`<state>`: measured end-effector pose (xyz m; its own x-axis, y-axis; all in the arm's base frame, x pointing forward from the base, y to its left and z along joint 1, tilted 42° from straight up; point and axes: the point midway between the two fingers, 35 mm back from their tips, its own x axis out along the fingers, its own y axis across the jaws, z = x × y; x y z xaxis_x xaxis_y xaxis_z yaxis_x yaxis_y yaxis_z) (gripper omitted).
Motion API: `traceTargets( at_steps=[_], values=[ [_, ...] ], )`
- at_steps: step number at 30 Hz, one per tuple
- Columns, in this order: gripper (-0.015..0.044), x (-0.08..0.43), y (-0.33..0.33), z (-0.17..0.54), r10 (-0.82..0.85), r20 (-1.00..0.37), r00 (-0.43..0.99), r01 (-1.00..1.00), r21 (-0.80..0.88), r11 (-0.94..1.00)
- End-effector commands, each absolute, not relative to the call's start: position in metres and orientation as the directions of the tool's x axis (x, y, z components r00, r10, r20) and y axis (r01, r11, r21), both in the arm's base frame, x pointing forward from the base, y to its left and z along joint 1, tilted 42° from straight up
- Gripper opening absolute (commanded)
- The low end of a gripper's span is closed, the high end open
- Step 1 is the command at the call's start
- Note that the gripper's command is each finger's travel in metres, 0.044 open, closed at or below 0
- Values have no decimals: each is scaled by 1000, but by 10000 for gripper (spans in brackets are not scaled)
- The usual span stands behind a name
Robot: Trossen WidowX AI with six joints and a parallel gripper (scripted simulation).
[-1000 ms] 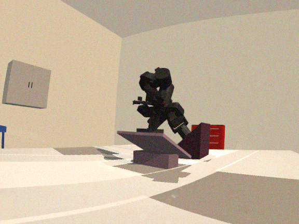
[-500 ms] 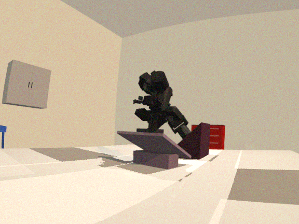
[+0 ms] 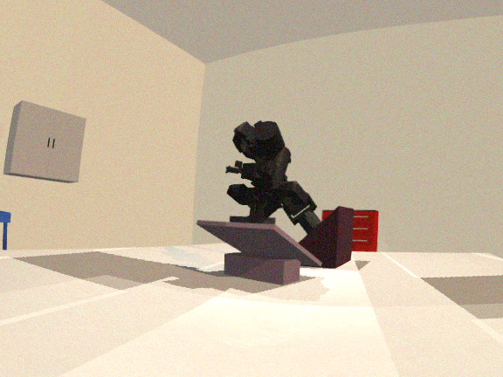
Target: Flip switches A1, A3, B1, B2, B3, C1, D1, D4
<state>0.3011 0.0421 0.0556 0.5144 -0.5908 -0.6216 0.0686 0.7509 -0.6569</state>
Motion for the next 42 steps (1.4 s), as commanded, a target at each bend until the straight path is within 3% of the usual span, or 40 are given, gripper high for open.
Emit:
traceTargets(
  at_steps=[1,42],
  values=[
    [0,301,43,54,-587,-626,513,60,-656,752],
    [0,303,40,51,-587,-626,513,60,-657,752]
  ],
)
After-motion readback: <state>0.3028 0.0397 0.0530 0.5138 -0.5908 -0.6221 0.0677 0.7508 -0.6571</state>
